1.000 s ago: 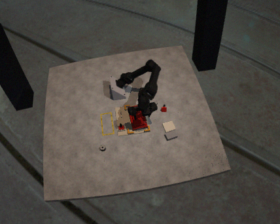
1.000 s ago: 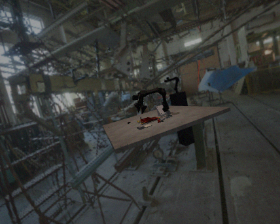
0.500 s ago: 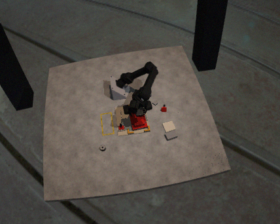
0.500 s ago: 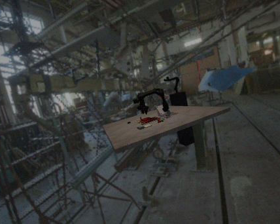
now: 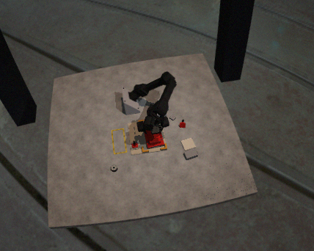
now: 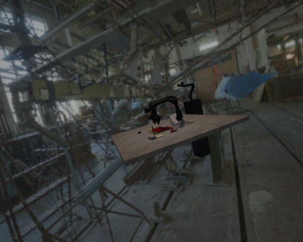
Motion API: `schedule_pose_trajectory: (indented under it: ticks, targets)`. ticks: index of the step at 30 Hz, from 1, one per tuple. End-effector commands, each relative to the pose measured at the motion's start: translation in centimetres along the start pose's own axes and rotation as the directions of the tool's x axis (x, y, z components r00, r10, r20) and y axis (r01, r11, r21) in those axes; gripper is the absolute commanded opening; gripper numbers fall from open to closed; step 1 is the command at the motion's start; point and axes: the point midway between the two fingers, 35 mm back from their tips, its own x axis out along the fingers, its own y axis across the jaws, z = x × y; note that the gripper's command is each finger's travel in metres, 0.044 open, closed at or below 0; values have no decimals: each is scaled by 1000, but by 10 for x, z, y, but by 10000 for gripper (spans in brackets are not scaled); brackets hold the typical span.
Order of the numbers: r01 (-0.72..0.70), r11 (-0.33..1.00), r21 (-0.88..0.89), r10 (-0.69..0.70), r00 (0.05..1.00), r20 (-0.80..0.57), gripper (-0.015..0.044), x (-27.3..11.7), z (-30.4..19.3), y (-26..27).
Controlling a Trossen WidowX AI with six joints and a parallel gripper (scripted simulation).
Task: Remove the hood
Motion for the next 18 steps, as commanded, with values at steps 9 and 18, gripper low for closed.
schedule_pose_trajectory:
  ticks: [9, 18]
  targets:
    - [-4, 1000, 5, 4, 1000, -1, 440, 10, -1, 0]
    - [-4, 1000, 5, 4, 1000, -1, 440, 17, -1, 0]
